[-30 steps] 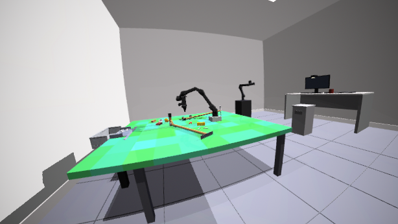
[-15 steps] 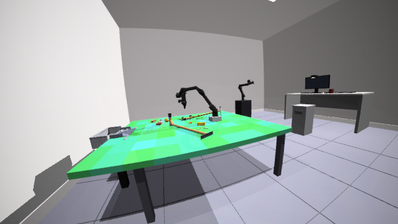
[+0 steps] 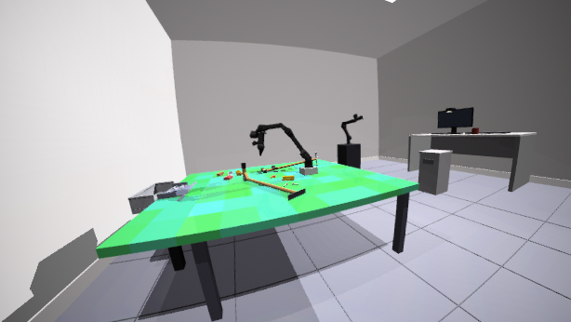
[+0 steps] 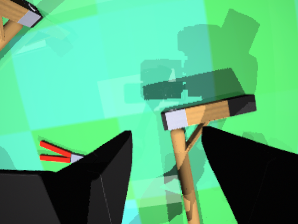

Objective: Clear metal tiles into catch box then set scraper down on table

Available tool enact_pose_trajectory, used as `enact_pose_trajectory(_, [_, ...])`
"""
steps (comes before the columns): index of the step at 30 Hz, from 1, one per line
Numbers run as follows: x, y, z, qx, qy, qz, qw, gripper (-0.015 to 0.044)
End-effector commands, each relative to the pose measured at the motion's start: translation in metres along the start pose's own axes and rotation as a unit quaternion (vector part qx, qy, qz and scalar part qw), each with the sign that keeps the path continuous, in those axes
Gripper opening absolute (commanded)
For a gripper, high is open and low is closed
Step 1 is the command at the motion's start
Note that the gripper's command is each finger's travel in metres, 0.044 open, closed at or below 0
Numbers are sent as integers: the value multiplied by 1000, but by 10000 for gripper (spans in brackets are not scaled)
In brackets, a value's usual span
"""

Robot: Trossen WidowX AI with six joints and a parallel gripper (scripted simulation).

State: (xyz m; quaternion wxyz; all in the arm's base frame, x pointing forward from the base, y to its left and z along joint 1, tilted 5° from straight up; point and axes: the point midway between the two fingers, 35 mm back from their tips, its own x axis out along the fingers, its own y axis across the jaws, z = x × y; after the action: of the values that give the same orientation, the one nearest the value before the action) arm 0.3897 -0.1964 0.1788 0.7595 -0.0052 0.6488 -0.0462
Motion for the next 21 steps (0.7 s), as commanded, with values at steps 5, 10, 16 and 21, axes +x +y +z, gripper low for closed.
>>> enact_pose_trajectory(5, [10,50,44,-87,-83,34,992,420])
enact_pose_trajectory(10, [12,83,69,-140,-135,53,979,440])
enact_pose_trajectory(16, [11,126,93,-205,-196,78,956,440])
enact_pose_trajectory(21, [8,163,109,-256,-244,98,930,440])
